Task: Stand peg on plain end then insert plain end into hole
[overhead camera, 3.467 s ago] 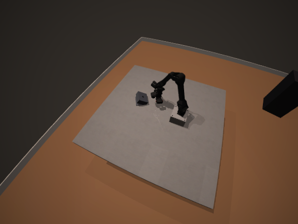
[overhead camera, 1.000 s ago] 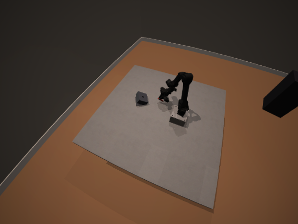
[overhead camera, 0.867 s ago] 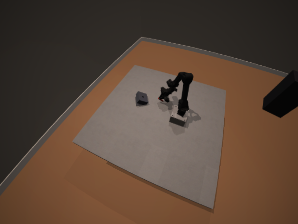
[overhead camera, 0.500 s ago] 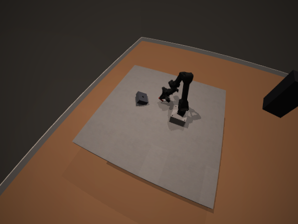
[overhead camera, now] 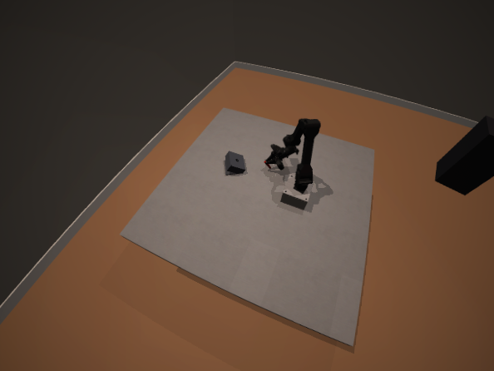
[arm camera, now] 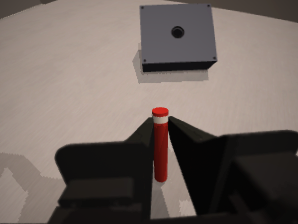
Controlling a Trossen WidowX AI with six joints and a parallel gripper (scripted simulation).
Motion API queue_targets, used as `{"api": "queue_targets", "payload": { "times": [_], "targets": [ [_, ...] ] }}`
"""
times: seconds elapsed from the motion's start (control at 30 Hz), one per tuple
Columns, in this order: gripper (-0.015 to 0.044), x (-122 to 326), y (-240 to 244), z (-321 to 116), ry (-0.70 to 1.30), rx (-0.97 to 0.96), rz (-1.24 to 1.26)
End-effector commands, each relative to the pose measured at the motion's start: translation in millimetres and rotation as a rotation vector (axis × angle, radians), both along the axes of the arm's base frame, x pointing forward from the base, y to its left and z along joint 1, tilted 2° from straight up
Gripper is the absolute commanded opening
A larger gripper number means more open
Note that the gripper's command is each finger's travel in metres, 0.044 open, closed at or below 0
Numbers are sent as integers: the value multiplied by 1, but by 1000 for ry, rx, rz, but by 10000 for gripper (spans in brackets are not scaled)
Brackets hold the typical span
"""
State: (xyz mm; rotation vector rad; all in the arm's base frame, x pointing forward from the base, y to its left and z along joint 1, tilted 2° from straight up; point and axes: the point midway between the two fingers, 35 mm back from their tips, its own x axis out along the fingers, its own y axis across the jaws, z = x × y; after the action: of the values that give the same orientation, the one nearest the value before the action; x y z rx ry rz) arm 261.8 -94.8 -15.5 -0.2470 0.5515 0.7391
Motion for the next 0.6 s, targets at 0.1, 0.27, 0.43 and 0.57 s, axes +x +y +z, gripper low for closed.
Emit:
{"api": "queue_targets", "payload": {
  "times": [0.1, 0.27, 0.43, 0.57],
  "targets": [
    [49, -3, -3, 1, -46, 39, 3],
    [49, -5, -6, 1, -77, 69, 5],
    [49, -8, -8, 1, -108, 98, 6],
    [49, -10, -10, 1, -133, 122, 7]
  ]
}}
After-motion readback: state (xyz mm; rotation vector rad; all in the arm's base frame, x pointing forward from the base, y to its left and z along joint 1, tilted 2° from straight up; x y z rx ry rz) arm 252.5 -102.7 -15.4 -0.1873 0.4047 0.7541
